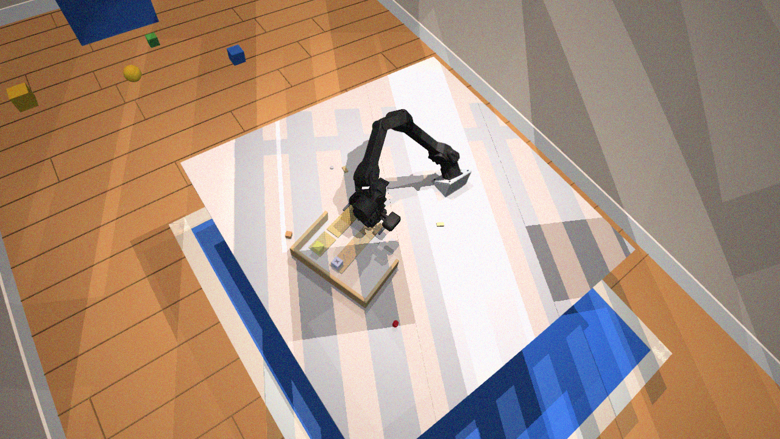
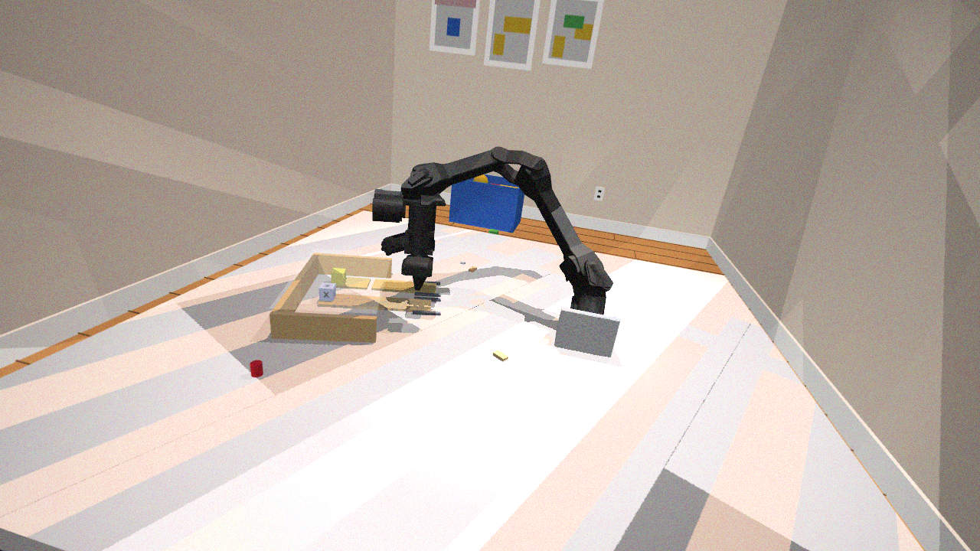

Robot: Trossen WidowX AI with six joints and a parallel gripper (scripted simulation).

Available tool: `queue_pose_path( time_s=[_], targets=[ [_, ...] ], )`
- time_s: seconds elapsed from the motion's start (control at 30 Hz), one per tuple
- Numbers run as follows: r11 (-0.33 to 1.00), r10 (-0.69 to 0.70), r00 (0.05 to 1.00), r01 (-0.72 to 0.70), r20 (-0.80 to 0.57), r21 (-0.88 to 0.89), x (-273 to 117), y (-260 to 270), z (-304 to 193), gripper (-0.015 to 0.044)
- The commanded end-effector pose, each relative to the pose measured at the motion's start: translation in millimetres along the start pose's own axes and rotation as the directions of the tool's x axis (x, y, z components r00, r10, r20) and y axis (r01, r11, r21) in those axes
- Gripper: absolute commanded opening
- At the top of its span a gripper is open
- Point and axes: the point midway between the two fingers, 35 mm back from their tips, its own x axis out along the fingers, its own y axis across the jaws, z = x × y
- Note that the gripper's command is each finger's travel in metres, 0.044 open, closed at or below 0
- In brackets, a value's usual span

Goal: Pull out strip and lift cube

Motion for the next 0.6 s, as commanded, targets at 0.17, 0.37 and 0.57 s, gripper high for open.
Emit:
queue_pose_path(
  time_s=[0.17,0.37,0.57],
  targets=[
    [1.0,-0.006,1.0,0.006,-0.003,-0.008,15.0,0.6,-1.9,0.0],
    [1.0,-0.006,1.0,0.006,-0.004,-0.008,24.7,1.1,-3.1,0.0],
    [1.0,-0.007,1.0,0.007,-0.004,-0.008,34.4,1.2,-4.7,0.0]
  ],
)
